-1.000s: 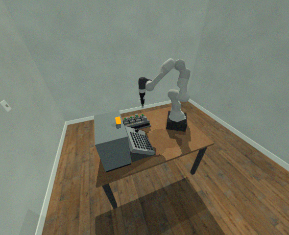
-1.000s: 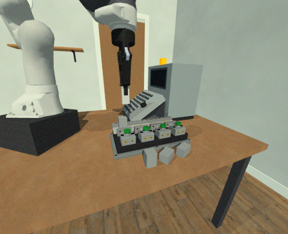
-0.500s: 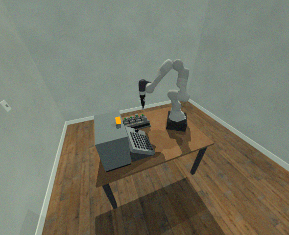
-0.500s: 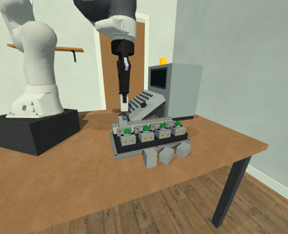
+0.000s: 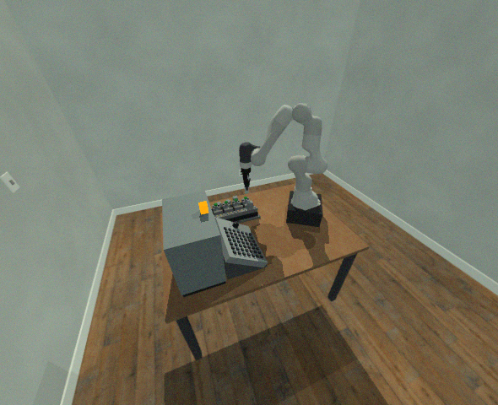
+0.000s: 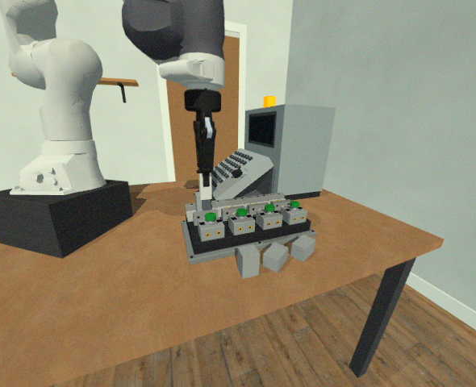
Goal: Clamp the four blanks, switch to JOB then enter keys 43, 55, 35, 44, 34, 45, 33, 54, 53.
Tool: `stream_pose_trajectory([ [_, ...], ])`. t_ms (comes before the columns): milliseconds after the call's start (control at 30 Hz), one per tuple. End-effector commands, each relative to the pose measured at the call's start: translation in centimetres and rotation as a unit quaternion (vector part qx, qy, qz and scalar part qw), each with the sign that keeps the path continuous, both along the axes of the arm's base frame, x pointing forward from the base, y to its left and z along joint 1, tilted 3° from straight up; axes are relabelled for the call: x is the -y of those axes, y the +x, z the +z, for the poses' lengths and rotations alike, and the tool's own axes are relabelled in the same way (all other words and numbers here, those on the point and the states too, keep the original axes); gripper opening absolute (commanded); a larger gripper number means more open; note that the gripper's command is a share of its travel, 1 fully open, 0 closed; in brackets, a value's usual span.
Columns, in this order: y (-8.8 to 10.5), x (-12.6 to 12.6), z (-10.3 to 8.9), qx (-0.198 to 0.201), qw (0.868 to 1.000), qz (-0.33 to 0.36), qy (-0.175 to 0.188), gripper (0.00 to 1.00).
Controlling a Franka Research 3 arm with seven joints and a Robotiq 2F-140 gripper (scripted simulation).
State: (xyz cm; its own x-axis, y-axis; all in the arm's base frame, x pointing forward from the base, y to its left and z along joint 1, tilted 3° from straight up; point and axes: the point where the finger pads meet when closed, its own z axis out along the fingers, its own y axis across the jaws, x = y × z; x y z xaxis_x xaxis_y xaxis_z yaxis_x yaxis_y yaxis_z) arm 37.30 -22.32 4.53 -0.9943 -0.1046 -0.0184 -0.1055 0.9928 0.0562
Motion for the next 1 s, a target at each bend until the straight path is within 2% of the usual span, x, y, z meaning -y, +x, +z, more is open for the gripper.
stream_pose_trajectory([
  [0, 0.9, 0.2, -1.2, 0.008, 1.0, 0.001, -0.002, 0.0],
  [167, 0.9, 0.2, -2.5, 0.008, 1.0, 0.001, -0.002, 0.0],
  [500, 1.0, 0.1, -3.7, 0.008, 1.0, 0.001, -0.002, 0.0],
  [967, 1.0, 0.1, -4.0, 0.008, 1.0, 0.001, -0.002, 0.0],
])
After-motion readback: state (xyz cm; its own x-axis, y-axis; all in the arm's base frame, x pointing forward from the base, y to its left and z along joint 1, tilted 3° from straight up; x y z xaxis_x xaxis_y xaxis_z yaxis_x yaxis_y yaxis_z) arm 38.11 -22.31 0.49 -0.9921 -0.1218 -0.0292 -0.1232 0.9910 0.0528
